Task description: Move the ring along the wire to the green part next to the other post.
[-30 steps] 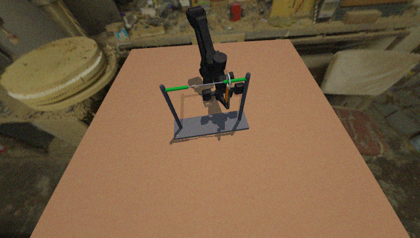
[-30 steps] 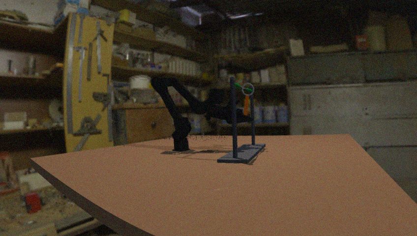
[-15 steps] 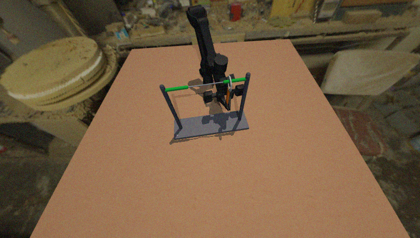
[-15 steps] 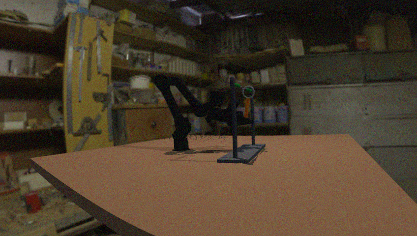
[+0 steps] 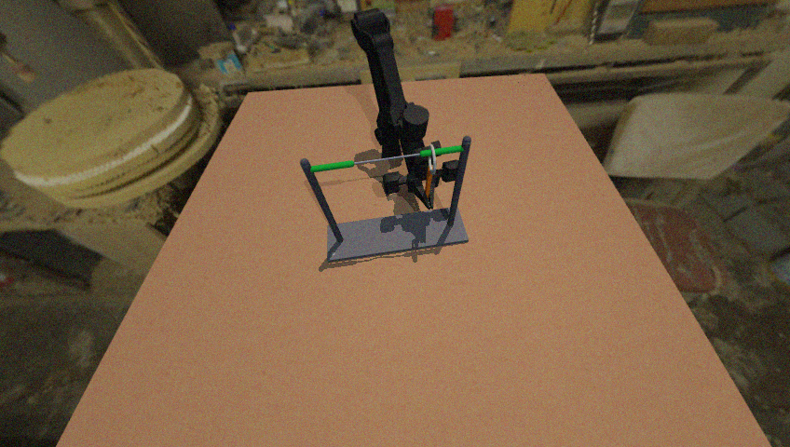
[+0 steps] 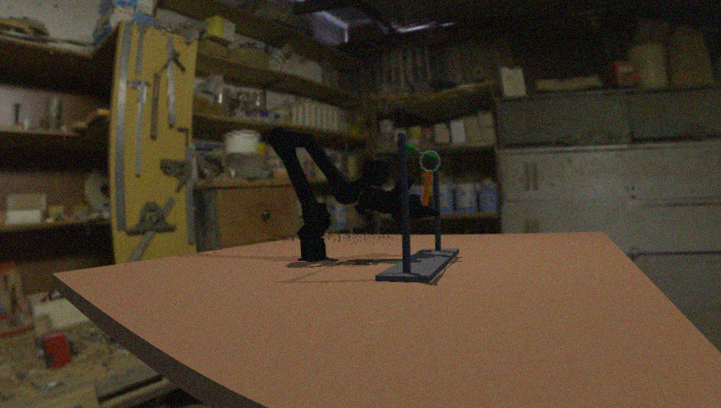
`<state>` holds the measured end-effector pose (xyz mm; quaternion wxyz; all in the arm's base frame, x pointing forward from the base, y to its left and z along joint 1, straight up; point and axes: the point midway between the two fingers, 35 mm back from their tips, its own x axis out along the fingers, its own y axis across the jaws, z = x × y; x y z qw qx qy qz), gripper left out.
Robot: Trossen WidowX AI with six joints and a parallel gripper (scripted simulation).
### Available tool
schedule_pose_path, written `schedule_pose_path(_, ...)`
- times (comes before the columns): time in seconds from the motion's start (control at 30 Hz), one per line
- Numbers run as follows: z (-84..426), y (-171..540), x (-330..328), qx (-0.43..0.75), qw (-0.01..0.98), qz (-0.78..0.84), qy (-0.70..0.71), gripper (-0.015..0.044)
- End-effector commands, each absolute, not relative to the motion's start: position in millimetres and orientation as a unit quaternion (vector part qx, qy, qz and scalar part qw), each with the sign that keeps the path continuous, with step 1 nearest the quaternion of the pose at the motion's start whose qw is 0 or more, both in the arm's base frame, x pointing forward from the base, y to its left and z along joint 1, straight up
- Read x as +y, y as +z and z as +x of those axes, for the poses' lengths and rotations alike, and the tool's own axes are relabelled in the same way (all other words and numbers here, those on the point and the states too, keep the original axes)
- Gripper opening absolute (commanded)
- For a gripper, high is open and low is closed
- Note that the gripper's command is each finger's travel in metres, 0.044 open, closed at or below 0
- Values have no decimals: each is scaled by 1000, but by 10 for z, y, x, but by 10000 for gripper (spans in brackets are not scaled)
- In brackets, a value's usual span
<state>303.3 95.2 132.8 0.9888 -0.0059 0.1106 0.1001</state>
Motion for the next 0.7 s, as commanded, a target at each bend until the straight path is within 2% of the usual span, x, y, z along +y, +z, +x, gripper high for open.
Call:
schedule_pose_path(0.0,3034,1326,947,111,989,-3,98,-150)
schedule_pose_path(0.1,3034,1326,947,111,989,-3,98,-150)
schedule_pose_path(0.5,3026,1331,951,111,989,-6,100,160)
schedule_pose_path(0.67,2966,1358,942,111,989,-5,100,160)
